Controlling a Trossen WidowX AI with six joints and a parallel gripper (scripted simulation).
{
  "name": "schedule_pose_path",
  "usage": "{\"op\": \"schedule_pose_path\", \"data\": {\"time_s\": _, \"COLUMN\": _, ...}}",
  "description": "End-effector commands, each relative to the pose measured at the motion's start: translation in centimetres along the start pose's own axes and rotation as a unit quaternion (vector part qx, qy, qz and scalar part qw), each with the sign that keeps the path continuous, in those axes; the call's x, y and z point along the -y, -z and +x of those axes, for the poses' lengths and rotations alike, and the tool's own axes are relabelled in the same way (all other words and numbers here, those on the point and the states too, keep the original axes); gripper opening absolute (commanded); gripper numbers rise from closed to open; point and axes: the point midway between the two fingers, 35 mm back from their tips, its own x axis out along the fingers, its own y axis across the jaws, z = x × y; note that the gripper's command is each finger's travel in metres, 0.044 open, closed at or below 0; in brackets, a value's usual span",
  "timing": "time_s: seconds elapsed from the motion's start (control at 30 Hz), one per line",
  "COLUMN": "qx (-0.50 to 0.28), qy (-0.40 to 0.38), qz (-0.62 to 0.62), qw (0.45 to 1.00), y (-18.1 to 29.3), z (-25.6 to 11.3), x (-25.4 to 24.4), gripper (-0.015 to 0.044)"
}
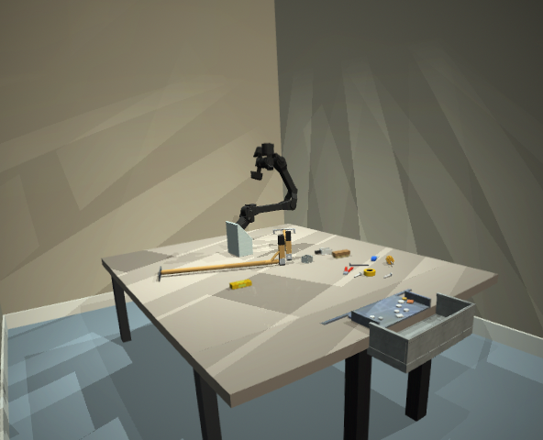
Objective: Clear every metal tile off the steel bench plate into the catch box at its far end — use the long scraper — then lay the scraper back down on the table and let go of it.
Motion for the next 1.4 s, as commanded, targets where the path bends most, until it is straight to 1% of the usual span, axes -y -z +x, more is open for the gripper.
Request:
{"op": "schedule_pose_path", "data": {"time_s": 0.0, "qx": -0.002, "qy": 0.0, "qz": -0.003, "qw": 1.0, "y": 0.1, "z": 0.0, "x": 0.0, "gripper": 0.044}}
{"op": "schedule_pose_path", "data": {"time_s": 0.77, "qx": -0.002, "qy": 0.0, "qz": -0.003, "qw": 1.0, "y": 0.1, "z": 0.0, "x": 0.0, "gripper": 0.044}}
{"op": "schedule_pose_path", "data": {"time_s": 0.93, "qx": -0.021, "qy": 0.001, "qz": -0.008, "qw": 1.0, "y": 1.0, "z": -0.2, "x": -0.1, "gripper": 0.0309}}
{"op": "schedule_pose_path", "data": {"time_s": 1.3, "qx": -0.118, "qy": 0.004, "qz": -0.036, "qw": 0.992, "y": 5.4, "z": -1.7, "x": -0.3, "gripper": 0.002}}
{"op": "schedule_pose_path", "data": {"time_s": 1.33, "qx": -0.127, "qy": 0.005, "qz": -0.039, "qw": 0.991, "y": 5.8, "z": -1.8, "x": -0.3, "gripper": 0.0}}
{"op": "schedule_pose_path", "data": {"time_s": 1.37, "qx": -0.136, "qy": 0.005, "qz": -0.041, "qw": 0.99, "y": 6.1, "z": -2.0, "x": -0.3, "gripper": 0.0}}
